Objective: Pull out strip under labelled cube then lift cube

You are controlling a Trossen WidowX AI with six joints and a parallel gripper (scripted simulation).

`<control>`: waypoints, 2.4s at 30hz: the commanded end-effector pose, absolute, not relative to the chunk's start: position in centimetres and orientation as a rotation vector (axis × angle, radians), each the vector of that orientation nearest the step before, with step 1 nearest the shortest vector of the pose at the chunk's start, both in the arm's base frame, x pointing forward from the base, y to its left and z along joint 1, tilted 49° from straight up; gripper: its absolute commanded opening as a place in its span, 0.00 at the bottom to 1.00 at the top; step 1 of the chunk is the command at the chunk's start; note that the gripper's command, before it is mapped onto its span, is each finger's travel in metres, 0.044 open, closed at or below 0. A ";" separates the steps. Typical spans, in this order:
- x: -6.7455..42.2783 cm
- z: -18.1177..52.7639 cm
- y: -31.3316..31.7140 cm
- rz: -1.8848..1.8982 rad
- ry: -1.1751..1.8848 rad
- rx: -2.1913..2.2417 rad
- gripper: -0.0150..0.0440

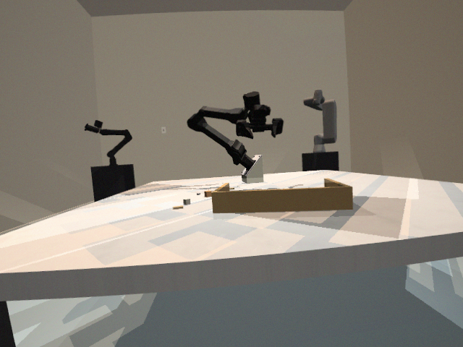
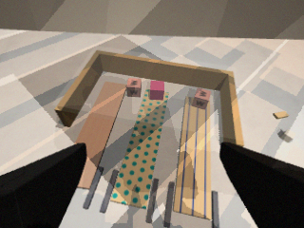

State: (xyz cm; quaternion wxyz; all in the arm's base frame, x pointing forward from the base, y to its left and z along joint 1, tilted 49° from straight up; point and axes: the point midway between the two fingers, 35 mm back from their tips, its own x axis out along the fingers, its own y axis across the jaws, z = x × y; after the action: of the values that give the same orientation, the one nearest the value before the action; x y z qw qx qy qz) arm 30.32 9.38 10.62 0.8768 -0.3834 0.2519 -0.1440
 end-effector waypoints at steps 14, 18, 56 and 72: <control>35.7 9.0 2.1 -0.577 1.009 -0.623 0.35; 36.1 9.0 -1.3 -0.714 1.174 -0.527 0.25; 35.5 7.5 -6.2 -0.847 1.312 -0.434 0.25; 35.5 5.8 -8.2 -0.848 1.311 -0.435 0.25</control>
State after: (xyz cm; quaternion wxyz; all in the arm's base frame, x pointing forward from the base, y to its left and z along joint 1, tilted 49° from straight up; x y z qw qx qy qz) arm 35.74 -7.52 6.35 0.6936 -0.1907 0.5829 -0.3779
